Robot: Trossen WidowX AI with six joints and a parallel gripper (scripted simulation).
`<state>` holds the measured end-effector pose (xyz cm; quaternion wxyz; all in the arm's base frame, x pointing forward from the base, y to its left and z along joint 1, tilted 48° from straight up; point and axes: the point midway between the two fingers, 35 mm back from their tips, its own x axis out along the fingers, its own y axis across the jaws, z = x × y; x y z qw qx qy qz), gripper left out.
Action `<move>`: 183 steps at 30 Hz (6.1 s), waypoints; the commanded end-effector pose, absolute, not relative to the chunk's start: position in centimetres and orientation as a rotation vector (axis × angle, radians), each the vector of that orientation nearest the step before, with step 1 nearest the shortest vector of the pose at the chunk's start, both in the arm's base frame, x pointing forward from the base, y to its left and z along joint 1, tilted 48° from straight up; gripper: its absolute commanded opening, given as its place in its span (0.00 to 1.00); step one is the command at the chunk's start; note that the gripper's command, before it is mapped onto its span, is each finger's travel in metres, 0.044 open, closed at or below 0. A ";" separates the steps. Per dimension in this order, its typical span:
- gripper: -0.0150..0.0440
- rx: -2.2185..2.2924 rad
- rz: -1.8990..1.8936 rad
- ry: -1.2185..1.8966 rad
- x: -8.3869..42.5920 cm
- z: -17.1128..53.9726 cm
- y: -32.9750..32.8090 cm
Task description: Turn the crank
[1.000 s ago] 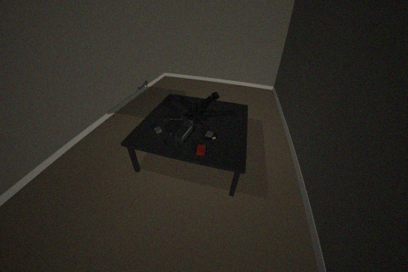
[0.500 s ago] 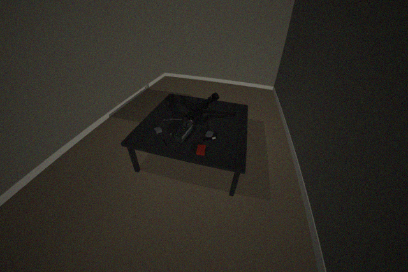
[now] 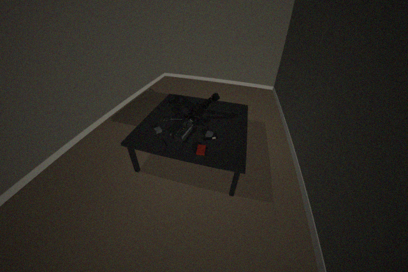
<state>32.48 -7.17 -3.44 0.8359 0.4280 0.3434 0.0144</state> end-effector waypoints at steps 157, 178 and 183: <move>0.25 0.898 0.052 0.734 32.1 1.4 -10.3; 0.25 0.897 0.051 0.734 31.9 0.4 -10.8; 0.25 0.897 0.051 0.734 31.9 0.1 -10.9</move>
